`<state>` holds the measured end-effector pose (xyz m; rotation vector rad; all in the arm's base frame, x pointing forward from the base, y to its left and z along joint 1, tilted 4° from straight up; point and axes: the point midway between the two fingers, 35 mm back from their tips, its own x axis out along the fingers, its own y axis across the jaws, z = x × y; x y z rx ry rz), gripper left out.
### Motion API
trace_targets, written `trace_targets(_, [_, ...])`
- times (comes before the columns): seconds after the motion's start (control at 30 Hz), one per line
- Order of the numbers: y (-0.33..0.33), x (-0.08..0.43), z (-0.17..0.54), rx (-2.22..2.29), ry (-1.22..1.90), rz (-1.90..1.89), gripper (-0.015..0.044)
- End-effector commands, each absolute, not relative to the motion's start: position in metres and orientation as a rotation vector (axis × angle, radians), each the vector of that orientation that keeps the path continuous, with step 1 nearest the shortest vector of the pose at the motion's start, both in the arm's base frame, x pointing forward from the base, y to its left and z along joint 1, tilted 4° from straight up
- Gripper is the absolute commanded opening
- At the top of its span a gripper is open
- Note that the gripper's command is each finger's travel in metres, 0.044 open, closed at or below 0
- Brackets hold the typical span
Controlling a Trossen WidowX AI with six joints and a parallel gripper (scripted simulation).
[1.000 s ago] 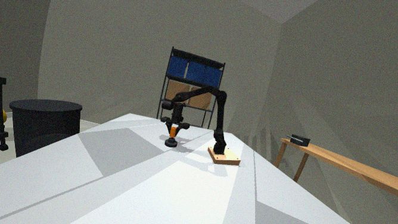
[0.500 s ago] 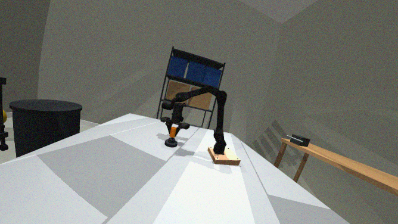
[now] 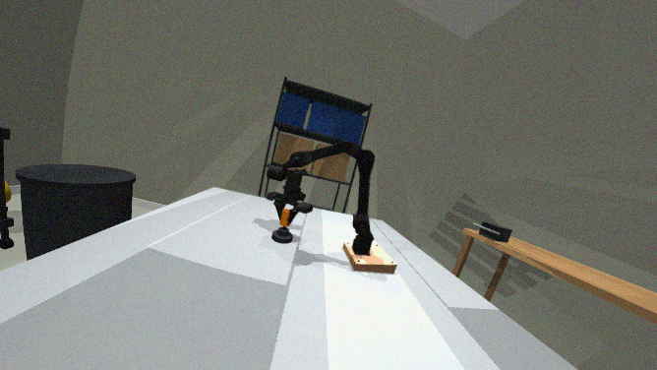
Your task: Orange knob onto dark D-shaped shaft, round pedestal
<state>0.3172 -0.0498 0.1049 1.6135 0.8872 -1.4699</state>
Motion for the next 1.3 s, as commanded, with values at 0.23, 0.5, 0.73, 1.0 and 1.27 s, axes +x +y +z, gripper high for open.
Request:
trace_targets(0.23, [-0.0496, 0.3173, 0.1023, 1.65, 0.855, -1.502, 0.0])
trace_targets(0.5, [-0.0497, 0.3176, 0.1016, 1.65, 0.855, -1.502, 0.0])
trace_targets(0.73, [-0.0497, 0.3177, 0.1011, 1.65, 0.855, -1.502, 0.0])
trace_targets(1.0, [-0.0498, 0.3178, 0.1006, 1.65, 0.855, -1.502, 0.0])
trace_targets(1.27, [-0.0499, 0.3174, 0.1065, 1.669, 0.839, -1.519, 0.0])
